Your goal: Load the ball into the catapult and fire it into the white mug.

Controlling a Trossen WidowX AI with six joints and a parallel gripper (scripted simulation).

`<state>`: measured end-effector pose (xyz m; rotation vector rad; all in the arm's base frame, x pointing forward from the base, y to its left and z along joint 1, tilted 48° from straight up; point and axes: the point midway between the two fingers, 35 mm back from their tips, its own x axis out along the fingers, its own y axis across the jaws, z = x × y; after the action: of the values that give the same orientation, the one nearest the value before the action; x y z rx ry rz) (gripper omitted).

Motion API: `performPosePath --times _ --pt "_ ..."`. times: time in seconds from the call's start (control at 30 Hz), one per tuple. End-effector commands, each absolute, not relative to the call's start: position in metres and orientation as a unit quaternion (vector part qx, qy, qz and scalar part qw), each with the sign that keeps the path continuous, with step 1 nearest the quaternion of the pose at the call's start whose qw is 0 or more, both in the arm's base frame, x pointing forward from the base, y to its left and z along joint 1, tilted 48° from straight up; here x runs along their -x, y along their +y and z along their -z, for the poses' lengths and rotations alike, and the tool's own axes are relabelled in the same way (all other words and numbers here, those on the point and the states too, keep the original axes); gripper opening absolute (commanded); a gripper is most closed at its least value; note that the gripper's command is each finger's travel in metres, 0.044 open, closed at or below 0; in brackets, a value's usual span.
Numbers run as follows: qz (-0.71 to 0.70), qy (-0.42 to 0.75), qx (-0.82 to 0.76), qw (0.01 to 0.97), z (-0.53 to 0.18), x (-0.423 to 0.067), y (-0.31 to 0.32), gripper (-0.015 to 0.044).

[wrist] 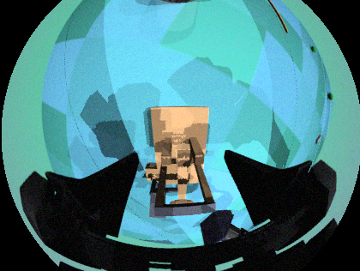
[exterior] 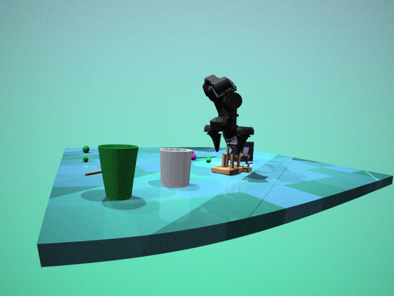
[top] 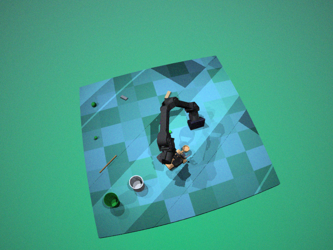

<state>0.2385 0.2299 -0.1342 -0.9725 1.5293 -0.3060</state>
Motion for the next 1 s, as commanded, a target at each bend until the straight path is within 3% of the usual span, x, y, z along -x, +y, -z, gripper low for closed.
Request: performPosePath --times 0.0,0.77,0.97 --pt "0.131 0.661 0.424 0.605 0.139 -0.239 0.224 0.044" --pt "0.132 0.661 0.424 0.605 0.162 -0.242 0.199 0.044" --pt "0.134 0.661 0.421 0.606 0.16 -0.242 0.201 0.0282"
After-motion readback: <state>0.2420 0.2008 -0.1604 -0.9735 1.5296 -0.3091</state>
